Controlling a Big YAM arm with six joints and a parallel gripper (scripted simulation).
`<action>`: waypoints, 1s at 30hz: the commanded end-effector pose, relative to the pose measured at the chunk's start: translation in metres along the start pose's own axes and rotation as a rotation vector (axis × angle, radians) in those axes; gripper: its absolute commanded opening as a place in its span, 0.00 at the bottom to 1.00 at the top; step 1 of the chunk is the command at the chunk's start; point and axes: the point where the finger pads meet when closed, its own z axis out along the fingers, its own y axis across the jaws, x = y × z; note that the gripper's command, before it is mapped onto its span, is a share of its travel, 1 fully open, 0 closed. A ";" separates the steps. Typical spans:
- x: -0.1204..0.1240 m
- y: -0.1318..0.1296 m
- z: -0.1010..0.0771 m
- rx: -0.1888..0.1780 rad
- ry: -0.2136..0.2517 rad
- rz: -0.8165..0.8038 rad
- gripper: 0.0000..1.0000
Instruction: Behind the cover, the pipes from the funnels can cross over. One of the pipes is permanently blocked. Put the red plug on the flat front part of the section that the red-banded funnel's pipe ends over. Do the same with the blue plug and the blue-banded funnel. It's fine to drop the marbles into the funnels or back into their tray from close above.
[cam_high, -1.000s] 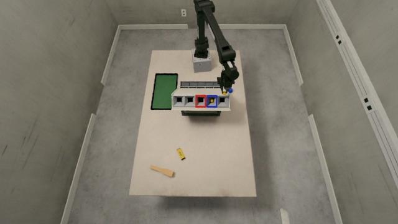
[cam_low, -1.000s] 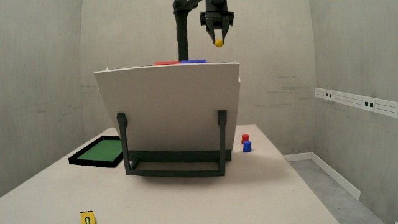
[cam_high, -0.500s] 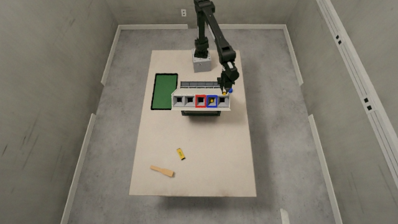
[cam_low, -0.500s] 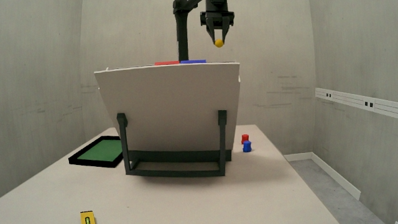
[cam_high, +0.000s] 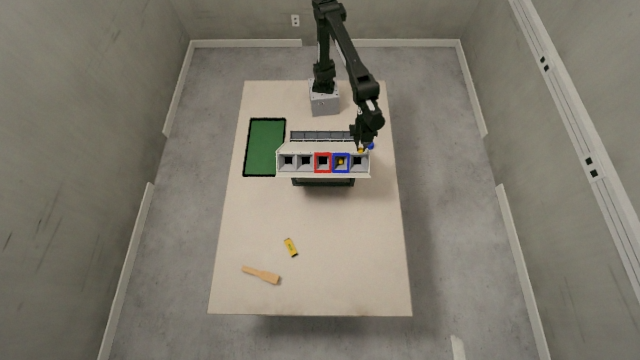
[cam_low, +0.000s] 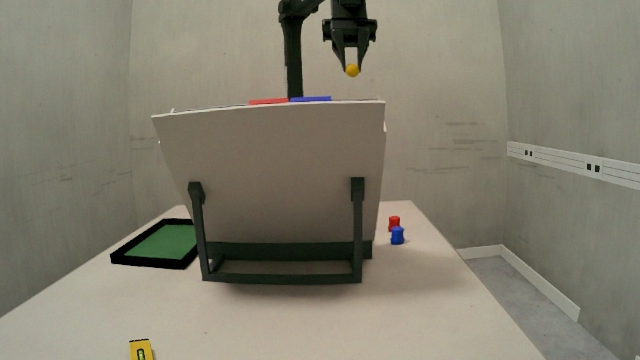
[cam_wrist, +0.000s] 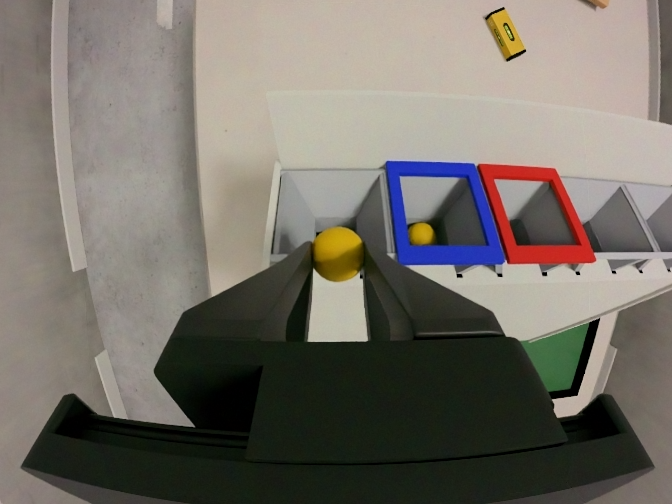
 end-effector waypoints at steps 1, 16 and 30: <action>-0.025 0.001 -0.007 -0.007 -0.028 0.004 0.00; -0.025 0.001 -0.007 -0.014 -0.052 0.004 0.00; -0.025 0.001 -0.008 -0.014 -0.053 0.005 0.00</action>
